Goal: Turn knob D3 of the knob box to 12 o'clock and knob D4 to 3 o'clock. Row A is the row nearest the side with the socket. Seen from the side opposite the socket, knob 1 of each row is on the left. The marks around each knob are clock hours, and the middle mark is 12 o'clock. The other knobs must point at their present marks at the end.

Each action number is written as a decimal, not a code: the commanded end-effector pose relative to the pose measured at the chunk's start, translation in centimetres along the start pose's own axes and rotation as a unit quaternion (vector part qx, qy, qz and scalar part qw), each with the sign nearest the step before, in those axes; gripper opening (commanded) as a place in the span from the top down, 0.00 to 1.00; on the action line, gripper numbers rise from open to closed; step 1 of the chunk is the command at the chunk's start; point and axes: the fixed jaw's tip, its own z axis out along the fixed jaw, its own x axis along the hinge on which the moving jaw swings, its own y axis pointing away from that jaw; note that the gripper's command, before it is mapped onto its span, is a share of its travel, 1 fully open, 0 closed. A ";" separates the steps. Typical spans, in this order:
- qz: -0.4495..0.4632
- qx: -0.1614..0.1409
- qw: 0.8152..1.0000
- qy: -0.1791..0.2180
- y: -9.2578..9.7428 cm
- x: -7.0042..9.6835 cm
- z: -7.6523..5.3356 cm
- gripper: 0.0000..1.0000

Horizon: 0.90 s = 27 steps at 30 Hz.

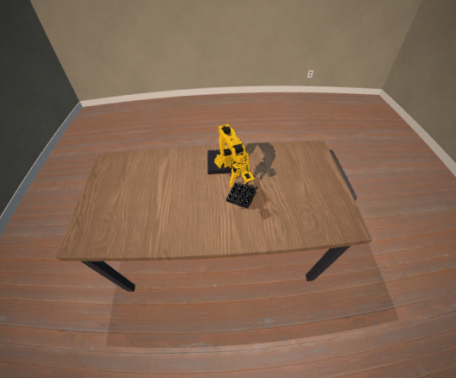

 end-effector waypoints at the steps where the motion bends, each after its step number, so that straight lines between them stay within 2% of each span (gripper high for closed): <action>1: 0.001 -0.003 1.000 -0.004 0.3 -0.3 0.1 0.60; 27: 0.003 -0.003 1.000 -0.004 0.3 -0.3 0.1 0.60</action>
